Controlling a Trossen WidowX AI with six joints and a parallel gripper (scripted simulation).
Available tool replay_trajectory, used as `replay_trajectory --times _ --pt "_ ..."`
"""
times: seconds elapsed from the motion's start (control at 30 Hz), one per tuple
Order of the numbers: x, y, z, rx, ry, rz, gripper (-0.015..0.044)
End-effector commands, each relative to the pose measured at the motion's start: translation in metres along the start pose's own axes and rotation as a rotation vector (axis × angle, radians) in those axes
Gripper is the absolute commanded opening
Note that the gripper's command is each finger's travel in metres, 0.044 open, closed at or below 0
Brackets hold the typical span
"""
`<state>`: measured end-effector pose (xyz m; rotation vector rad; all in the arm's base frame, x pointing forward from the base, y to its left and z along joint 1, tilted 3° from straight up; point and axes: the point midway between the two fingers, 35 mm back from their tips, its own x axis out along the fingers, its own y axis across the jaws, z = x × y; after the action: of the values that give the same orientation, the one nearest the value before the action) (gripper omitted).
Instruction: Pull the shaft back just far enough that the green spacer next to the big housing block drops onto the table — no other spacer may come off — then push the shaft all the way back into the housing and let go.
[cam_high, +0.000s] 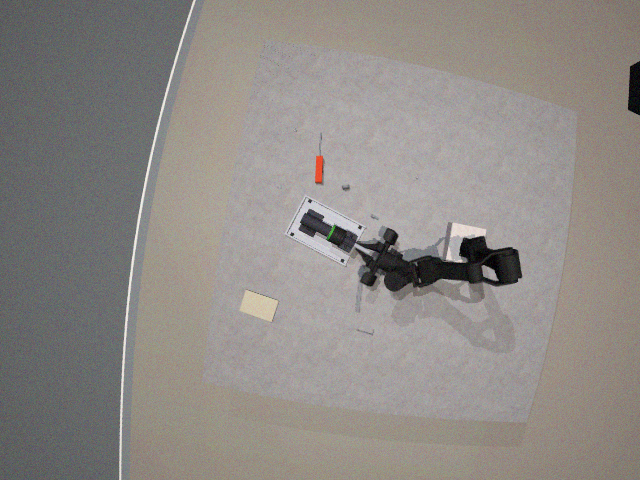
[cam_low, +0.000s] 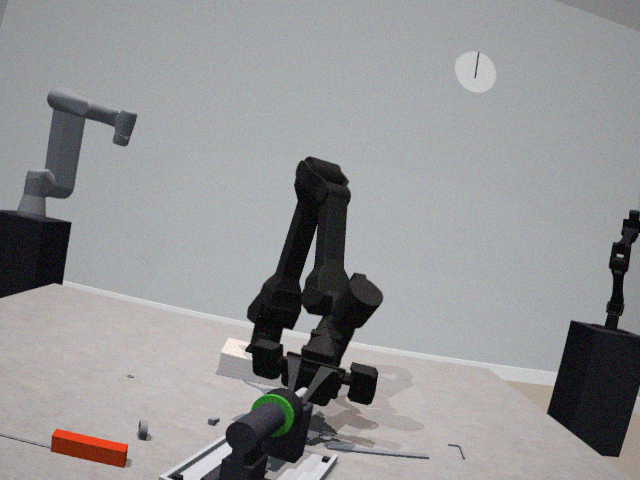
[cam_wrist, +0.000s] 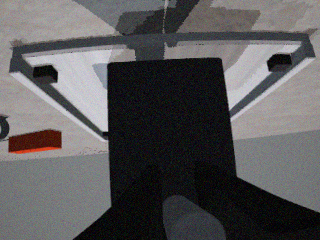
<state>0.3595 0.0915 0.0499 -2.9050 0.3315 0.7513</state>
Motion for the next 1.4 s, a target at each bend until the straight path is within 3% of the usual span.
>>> replay_trajectory --times 0.0,1.37 --pt "-0.0034 0.0004 0.0026 0.004 -0.002 -0.001 0.0000" --pt "-0.0061 0.0004 0.0042 0.004 -0.003 -0.001 0.0000"
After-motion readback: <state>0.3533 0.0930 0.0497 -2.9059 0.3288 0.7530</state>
